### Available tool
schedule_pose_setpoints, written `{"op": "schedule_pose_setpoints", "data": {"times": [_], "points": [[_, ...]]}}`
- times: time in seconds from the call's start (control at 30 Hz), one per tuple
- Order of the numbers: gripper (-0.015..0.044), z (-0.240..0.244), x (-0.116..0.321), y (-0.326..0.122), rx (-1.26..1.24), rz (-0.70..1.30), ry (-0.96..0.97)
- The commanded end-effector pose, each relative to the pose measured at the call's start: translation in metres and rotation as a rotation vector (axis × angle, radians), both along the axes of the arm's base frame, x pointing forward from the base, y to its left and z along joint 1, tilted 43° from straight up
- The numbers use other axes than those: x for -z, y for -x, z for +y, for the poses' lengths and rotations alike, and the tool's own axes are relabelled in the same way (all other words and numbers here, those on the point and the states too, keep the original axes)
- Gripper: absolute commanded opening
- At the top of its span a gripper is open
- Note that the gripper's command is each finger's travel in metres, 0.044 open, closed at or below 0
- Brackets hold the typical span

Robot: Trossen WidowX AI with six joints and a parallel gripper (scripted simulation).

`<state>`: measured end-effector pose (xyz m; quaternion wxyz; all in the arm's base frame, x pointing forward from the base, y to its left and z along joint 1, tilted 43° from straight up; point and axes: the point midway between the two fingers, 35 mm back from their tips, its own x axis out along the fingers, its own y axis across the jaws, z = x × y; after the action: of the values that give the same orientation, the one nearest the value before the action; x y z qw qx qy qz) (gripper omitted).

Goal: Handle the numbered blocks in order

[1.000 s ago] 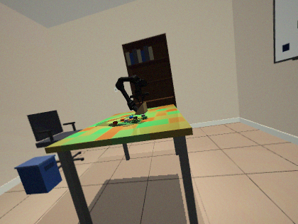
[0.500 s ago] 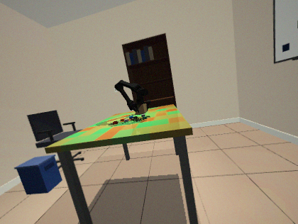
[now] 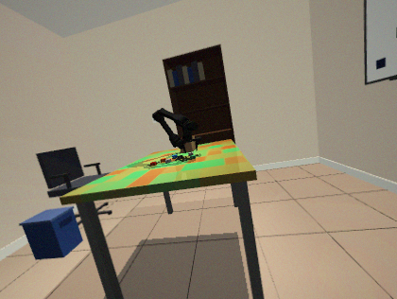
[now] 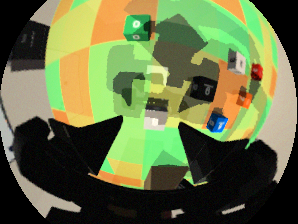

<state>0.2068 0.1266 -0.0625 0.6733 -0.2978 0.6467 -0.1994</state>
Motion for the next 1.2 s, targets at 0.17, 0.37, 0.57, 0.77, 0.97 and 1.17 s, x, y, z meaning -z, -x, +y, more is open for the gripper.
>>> {"op": "schedule_pose_setpoints", "data": {"times": [0.17, 0.37, 0.57, 0.77, 0.97, 1.17], "points": [[0.0400, -0.0110, 0.0089, 0.0008, -0.004, 0.007, 0.011], [0.0242, -0.0110, 0.0089, 0.0008, -0.004, 0.007, 0.011], [0.0120, -0.0110, 0.0089, 0.0008, -0.004, 0.007, 0.011], [0.0120, -0.0110, 0.0089, 0.0008, -0.004, 0.007, 0.011], [0.0120, -0.0110, 0.0089, 0.0008, -0.004, 0.007, 0.011], [0.0120, -0.0110, 0.0089, 0.0008, -0.004, 0.007, 0.011]]}}
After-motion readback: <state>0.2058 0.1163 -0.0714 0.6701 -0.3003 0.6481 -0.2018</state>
